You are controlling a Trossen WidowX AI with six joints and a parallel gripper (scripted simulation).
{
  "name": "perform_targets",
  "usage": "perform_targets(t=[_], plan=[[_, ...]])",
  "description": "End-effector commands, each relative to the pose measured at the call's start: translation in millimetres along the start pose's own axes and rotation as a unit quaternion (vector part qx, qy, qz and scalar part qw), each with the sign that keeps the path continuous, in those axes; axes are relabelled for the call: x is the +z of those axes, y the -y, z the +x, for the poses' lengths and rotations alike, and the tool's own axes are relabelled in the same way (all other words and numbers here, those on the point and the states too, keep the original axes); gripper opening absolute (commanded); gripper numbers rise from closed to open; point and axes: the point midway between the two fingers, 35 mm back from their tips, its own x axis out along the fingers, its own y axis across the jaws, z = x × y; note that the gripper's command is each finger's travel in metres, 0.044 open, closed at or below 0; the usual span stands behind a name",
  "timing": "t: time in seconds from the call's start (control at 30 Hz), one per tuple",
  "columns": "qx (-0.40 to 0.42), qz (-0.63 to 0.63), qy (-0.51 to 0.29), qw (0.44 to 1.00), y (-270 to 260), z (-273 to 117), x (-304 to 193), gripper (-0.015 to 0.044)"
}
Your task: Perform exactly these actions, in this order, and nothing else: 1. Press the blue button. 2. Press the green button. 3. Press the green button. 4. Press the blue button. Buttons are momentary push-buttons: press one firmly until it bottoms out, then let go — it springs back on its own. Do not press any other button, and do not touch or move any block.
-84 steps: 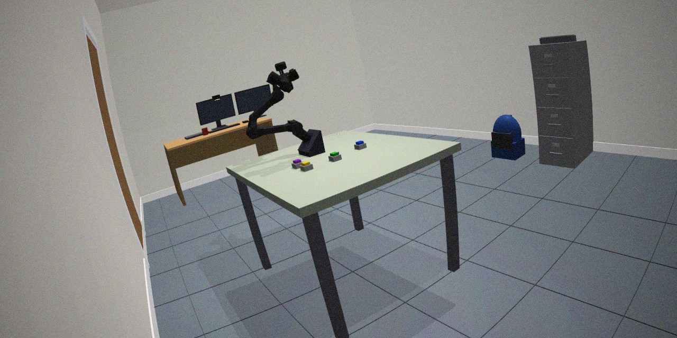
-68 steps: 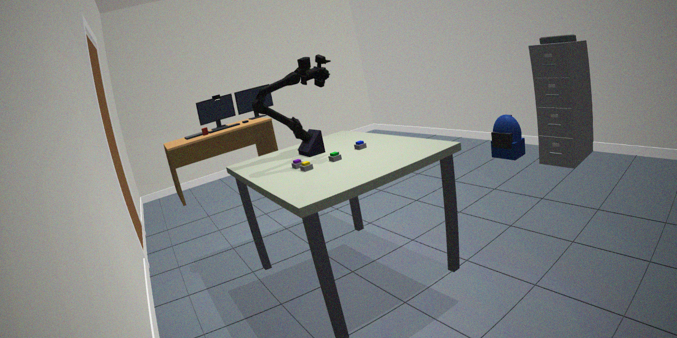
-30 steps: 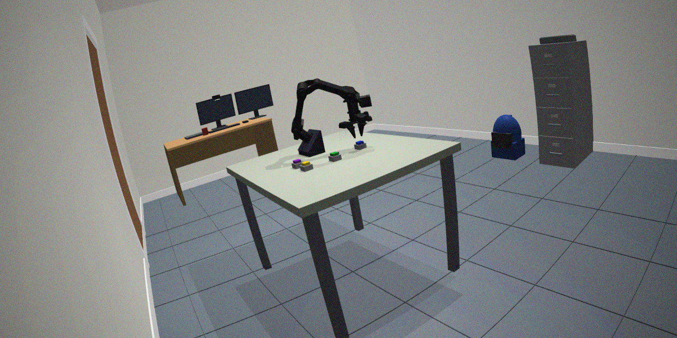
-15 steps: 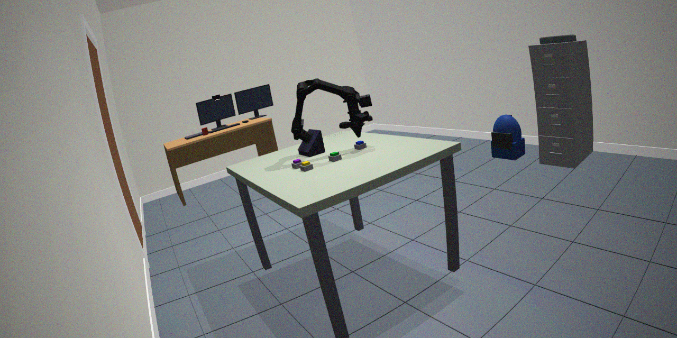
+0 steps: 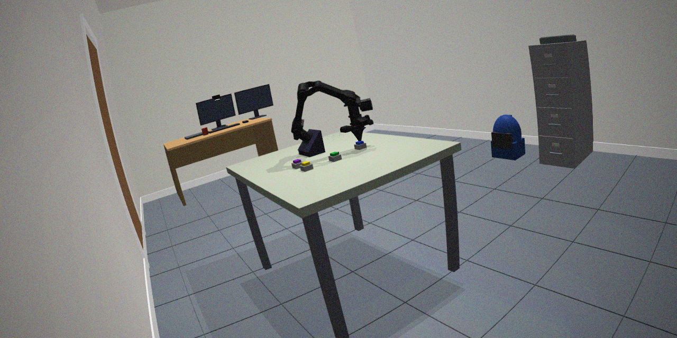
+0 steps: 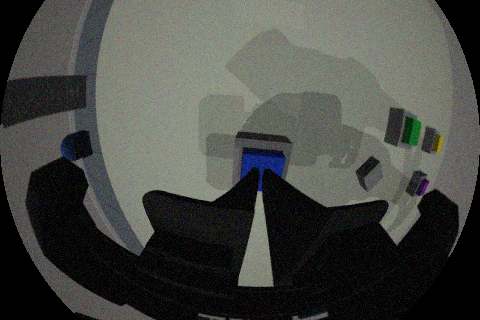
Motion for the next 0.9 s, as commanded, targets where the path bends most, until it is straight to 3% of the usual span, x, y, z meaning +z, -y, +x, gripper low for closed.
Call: perform_targets(t=[0.0,0.77,0.87], plan=[[-0.007,-0.004,-0.003,1.000,1.5,9.9,-2.5,0.0020],[-0.007,-0.004,-0.003,1.000,1.6,11.0,-2.6,0.0020],[-0.005,-0.004,-0.003,1.000,0.6,-12.6,-2.0,0.0020]])
